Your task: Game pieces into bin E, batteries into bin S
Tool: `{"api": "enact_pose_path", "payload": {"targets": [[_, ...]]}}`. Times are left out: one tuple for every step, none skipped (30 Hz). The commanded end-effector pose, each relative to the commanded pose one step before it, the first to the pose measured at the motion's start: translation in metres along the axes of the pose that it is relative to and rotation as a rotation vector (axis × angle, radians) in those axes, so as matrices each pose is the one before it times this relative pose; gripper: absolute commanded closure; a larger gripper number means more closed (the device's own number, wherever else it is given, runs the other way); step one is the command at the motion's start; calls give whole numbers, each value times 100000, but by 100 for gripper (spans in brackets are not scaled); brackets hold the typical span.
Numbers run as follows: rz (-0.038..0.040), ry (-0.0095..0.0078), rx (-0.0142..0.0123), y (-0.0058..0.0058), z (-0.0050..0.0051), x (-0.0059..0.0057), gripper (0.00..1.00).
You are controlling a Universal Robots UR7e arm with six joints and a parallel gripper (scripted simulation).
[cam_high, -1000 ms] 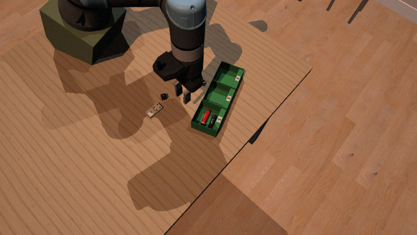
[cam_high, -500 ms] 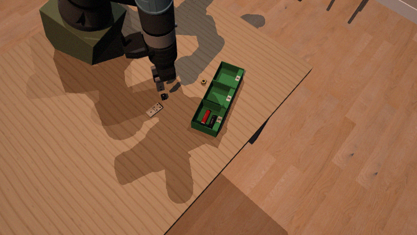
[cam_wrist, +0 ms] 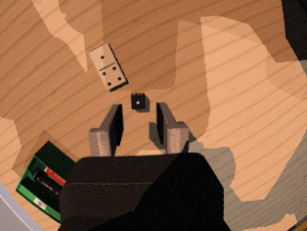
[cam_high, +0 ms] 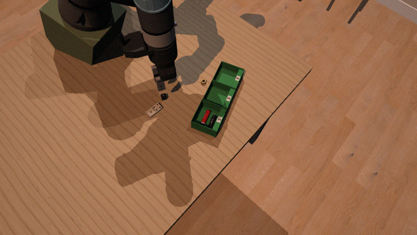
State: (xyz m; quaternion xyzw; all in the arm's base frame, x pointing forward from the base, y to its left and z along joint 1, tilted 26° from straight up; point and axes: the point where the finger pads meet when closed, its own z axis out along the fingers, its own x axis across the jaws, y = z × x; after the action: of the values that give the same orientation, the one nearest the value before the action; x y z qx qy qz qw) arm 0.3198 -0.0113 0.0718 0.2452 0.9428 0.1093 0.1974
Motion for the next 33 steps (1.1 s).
{"api": "enact_pose_path", "payload": {"targets": [[-31, -24, 1, 133, -9, -156, 36], [0, 0, 0, 0, 0, 0, 36], [0, 0, 1, 15, 2, -18, 36], [0, 0, 0, 11, 0, -15, 36], [0, 0, -1, 6, -4, -11, 36], [0, 0, 0, 9, 1, -12, 36], [0, 0, 0, 7, 1, -11, 36], [0, 0, 0, 6, 1, -9, 36], [0, 0, 0, 5, 1, -8, 36], [0, 0, 0, 4, 1, -7, 36], [0, 0, 0, 3, 1, -6, 36], [0, 0, 0, 3, 0, -4, 36], [0, 0, 0, 2, 0, -4, 36], [0, 0, -1, -2, -3, 0, 36], [0, 0, 0, 2, 1, -3, 36], [0, 0, 0, 1, 1, -2, 36], [0, 0, 0, 1, 1, -1, 36], [0, 0, 0, 0, 0, 0, 36], [0, 0, 0, 0, 0, 0, 36], [0, 0, 0, 1, 1, -1, 36], [-1, 3, -4, -3, -2, 5, 36], [0, 0, 1, 1, 0, -1, 36], [0, 0, 0, 0, 0, 0, 36], [0, 1, 0, 0, 0, 0, 36], [0, 0, 0, 0, 0, 0, 36], [0, 0, 0, 0, 0, 0, 36], [0, 0, 0, 0, 0, 0, 36], [0, 0, 0, 0, 0, 0, 36], [0, 0, 0, 0, 0, 0, 36], [0, 0, 0, 0, 0, 0, 36], [0, 0, 0, 0, 0, 0, 36], [0, 0, 0, 0, 0, 0, 36], [2, -4, 3, -3, 401, -1, 36]]}}
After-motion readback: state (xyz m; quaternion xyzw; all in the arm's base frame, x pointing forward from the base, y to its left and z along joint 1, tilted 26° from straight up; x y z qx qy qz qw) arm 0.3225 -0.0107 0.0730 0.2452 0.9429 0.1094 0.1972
